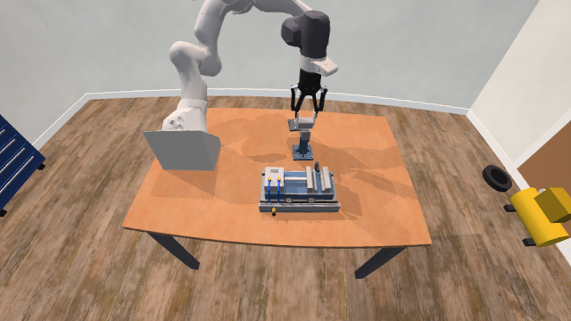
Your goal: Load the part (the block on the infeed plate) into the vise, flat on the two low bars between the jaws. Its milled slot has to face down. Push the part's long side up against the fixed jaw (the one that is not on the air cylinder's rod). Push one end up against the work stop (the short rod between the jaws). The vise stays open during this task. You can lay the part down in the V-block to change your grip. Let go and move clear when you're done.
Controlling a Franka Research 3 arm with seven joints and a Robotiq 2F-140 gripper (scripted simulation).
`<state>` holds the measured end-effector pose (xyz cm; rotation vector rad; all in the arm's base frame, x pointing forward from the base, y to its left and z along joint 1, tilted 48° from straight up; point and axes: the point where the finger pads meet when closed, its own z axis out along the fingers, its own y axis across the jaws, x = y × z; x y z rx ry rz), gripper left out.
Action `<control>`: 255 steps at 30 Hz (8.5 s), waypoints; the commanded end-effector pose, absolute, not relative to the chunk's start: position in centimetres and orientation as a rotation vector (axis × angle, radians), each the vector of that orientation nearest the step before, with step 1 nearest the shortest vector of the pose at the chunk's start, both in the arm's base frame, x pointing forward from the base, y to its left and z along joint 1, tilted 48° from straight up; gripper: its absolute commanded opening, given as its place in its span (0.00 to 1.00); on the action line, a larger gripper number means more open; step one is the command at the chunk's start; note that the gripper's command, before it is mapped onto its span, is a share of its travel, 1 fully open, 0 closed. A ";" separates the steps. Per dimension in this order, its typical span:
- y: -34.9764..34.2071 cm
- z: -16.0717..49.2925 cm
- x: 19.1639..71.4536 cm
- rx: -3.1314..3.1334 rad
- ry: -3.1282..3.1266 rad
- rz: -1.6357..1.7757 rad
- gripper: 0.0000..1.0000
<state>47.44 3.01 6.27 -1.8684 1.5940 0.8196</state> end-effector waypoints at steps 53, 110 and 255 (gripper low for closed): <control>-0.2 9.3 48.0 -1.865 1.587 0.816 0.00; -4.0 7.2 49.8 -1.680 1.898 0.933 0.00; -15.2 -7.2 54.1 -0.175 2.911 1.311 0.00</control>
